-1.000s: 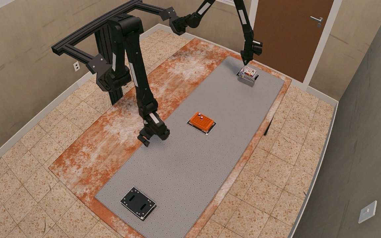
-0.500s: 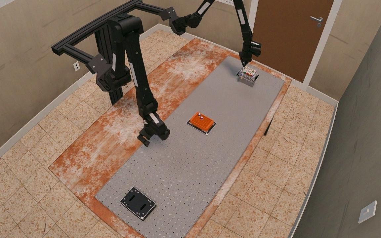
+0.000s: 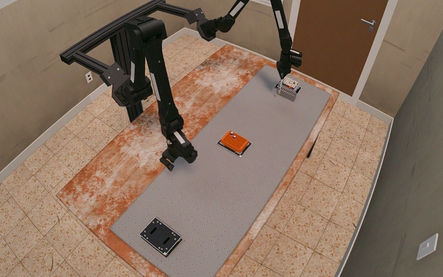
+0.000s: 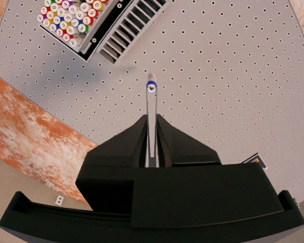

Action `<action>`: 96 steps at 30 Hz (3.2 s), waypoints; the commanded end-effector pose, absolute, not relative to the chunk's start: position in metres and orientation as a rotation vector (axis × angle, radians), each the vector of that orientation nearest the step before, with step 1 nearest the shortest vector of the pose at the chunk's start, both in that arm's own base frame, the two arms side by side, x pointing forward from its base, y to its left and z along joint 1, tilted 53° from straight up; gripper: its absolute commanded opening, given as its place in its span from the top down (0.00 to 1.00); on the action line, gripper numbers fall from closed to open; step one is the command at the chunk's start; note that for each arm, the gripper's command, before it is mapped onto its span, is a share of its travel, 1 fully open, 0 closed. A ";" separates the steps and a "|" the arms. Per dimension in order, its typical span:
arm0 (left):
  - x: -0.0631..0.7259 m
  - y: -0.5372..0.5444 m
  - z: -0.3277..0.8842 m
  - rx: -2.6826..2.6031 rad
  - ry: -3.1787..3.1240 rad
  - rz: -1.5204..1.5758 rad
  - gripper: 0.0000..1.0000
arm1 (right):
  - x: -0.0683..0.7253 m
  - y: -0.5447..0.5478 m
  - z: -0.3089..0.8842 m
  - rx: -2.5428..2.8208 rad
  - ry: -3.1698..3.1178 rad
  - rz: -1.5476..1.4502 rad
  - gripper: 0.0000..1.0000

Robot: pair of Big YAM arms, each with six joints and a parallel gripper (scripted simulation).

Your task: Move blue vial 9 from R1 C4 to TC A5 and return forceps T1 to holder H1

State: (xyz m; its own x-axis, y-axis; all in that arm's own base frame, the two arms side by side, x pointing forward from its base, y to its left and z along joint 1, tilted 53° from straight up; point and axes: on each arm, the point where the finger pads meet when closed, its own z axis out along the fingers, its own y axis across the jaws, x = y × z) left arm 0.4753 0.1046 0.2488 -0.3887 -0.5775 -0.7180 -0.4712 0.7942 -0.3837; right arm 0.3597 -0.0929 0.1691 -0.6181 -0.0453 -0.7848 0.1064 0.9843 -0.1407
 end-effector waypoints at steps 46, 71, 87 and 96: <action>0.477 0.033 0.229 -0.788 2.041 -0.161 0.91 | 0.362 -0.095 0.175 0.037 2.215 -0.229 0.00; 0.478 -0.004 0.215 -0.790 2.052 -0.159 0.91 | 0.362 -0.095 0.175 0.037 2.215 -0.229 0.00; 0.478 -0.027 0.208 -0.790 2.053 -0.159 0.91 | 0.362 -0.095 0.175 0.037 2.215 -0.229 0.00; 0.479 -0.039 0.206 -0.789 2.052 -0.159 0.91 | 0.362 -0.095 0.175 0.037 2.215 -0.229 0.00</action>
